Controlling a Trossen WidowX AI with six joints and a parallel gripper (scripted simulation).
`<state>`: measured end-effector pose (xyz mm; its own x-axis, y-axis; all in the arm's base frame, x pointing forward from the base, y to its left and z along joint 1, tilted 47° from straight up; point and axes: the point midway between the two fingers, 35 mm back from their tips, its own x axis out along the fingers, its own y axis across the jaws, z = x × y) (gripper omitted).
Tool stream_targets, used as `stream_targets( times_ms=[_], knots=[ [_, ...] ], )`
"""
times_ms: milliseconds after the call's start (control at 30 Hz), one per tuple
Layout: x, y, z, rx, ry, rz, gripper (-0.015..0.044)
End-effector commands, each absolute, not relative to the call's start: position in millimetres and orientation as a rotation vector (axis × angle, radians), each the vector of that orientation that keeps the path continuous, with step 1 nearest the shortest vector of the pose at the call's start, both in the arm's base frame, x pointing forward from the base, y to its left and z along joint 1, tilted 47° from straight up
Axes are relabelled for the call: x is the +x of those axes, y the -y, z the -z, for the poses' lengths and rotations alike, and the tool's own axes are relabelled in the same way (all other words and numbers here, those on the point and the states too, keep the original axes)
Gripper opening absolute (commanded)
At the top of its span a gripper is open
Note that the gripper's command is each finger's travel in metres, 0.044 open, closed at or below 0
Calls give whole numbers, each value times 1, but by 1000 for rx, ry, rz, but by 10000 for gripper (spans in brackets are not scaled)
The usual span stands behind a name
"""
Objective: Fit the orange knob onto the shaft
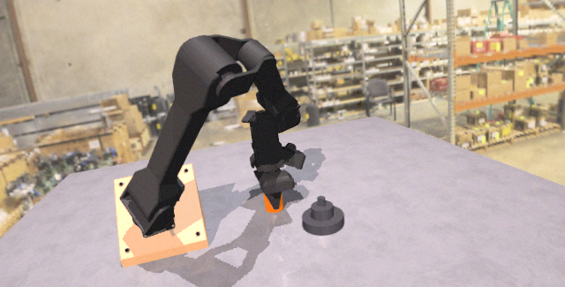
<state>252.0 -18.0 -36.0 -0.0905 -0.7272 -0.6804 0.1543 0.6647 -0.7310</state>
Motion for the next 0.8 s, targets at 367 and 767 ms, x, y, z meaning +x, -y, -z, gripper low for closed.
stream_targets(
  times_ms=[367, 767],
  knots=[
    [273, -45, -4, -482, -1477, 770, 0],
    [271, -92, -44, -487, -1477, 778, 0]
  ],
)
